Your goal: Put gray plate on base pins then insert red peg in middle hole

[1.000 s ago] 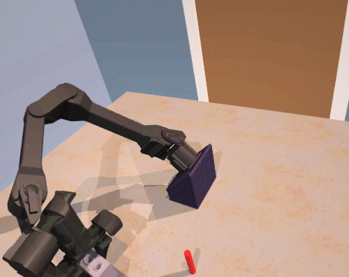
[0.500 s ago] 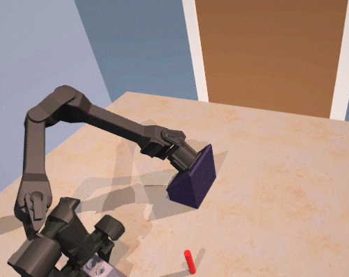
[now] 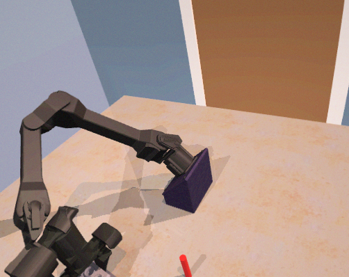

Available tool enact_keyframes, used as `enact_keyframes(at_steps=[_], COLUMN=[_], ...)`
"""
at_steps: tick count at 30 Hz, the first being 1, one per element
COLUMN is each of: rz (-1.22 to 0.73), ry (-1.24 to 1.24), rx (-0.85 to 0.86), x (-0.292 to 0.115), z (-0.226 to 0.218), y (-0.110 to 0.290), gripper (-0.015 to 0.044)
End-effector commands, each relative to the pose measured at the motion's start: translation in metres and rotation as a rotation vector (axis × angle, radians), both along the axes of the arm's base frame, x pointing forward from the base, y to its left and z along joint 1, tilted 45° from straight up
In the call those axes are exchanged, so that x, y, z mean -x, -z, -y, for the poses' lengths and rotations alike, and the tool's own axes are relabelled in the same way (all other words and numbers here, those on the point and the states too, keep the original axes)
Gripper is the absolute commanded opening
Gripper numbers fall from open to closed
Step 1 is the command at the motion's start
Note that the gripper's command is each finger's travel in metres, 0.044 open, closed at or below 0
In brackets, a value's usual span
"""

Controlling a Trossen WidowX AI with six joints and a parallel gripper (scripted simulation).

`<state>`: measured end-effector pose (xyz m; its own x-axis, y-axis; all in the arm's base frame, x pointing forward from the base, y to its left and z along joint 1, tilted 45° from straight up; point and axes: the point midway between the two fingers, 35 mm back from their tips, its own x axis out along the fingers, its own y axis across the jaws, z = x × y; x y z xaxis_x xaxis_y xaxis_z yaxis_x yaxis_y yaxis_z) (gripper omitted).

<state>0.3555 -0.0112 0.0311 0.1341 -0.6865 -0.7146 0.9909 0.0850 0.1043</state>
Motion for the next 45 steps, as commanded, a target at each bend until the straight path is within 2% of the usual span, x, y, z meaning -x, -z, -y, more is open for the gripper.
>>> enact_keyframes(at_steps=[1,18,24,29,32,40,45], rz=[0.002,0.002,-0.002,-0.013,-0.005,-0.008,-0.119], ry=[0.002,0.002,-0.002,-0.011,-0.001,-0.005,-0.124], rx=[-0.001,-0.001,-0.003,-0.007,-0.001,-0.001,-0.004], x=[0.000,0.000,0.000,0.010,0.015,0.012,0.033], z=[0.000,0.000,-0.009,-0.067,-0.081,-0.085,-0.119], y=[0.000,0.000,-0.007,-0.065,-0.083,-0.080,-0.048], gripper=[0.0000,0.0440,0.0440,0.0440,0.0440,0.0440,0.0440])
